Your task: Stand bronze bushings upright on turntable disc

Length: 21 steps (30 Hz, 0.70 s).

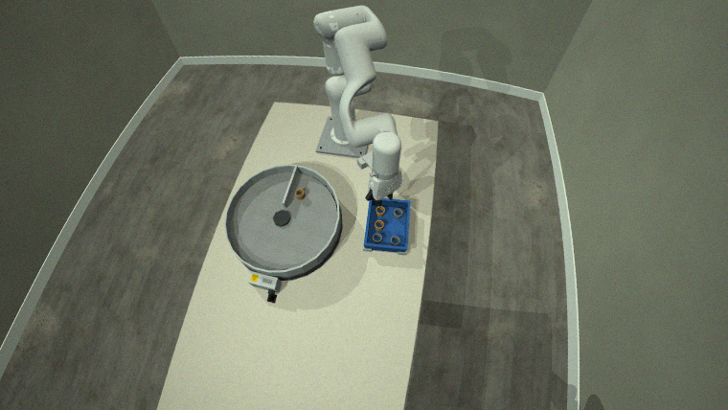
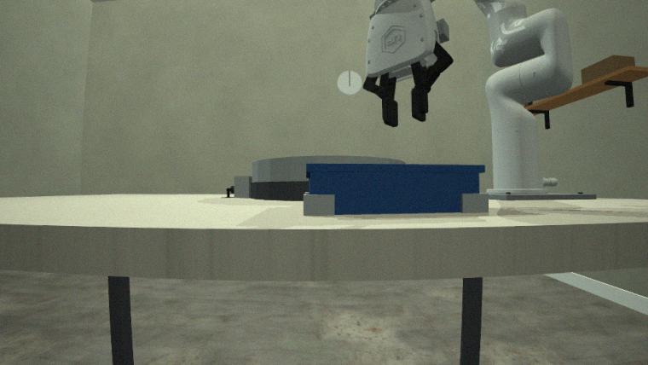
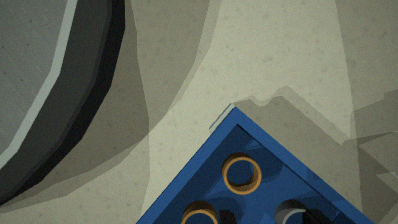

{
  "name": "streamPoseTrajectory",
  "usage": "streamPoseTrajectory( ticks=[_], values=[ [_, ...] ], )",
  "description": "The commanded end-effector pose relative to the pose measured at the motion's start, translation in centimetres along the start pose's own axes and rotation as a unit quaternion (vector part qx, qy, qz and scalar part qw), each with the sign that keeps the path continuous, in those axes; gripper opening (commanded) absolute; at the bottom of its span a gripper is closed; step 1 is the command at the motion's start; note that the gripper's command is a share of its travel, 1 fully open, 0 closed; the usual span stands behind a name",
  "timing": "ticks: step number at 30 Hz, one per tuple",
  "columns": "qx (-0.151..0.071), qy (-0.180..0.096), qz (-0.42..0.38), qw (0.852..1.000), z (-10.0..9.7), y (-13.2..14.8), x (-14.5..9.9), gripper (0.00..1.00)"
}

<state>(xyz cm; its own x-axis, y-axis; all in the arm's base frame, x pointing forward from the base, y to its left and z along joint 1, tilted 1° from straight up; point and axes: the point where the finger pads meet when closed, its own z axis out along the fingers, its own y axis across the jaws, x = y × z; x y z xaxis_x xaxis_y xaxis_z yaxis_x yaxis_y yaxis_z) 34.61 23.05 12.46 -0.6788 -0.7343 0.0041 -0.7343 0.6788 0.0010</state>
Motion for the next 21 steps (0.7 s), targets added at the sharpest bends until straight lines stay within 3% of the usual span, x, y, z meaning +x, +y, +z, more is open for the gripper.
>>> streamPoseTrajectory(
  ticks=[1, 21],
  values=[
    [0.000, -0.001, 0.000, 1.000, -0.11, 0.69, -1.36, 0.41],
    [0.000, -0.001, 0.000, 1.000, -0.10, 0.89, -1.67, 0.41]
  ],
)
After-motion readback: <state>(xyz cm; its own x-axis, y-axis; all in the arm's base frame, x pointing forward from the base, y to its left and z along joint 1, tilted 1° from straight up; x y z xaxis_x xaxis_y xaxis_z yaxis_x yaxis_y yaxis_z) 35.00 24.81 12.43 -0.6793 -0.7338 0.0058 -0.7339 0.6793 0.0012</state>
